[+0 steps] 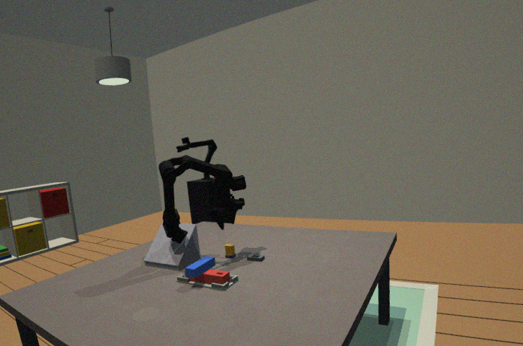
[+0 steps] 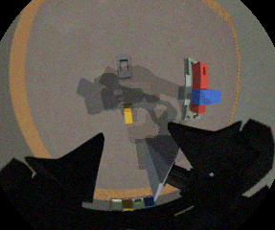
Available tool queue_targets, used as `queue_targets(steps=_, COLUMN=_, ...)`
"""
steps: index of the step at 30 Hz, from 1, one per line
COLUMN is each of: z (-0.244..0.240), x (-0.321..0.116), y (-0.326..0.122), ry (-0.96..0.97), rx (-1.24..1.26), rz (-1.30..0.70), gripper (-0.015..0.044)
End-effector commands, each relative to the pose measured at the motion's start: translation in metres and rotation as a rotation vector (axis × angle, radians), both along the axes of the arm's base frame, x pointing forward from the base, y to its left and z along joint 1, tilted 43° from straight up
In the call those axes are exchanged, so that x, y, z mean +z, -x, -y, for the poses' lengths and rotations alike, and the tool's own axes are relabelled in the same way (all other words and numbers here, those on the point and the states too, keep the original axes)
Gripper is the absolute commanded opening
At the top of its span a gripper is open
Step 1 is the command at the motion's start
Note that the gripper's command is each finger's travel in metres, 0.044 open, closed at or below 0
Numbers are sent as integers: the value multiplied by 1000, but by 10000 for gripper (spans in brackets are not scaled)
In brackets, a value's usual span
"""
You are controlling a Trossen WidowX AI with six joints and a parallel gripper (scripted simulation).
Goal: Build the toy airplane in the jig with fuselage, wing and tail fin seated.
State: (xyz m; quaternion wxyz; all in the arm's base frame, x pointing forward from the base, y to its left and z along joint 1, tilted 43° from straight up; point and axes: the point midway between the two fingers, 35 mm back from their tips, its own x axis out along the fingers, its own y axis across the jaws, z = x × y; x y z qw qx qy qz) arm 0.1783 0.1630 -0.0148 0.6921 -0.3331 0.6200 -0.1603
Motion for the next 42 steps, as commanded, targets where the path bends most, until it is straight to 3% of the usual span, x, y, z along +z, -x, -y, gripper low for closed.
queue_targets(steps=1, z=-3, x=-12, y=12, ry=12, rx=-24, rz=12, gripper=440)
queue_targets(steps=4, z=-1, x=-14, y=11, ry=12, rx=-24, rz=12, gripper=440)
queue_targets(steps=9, z=33, x=-53, y=2, ry=13, rx=-24, rz=14, gripper=440)
queue_targets(steps=42, z=65, x=-89, y=-7, ry=14, rx=-24, rz=15, gripper=440)
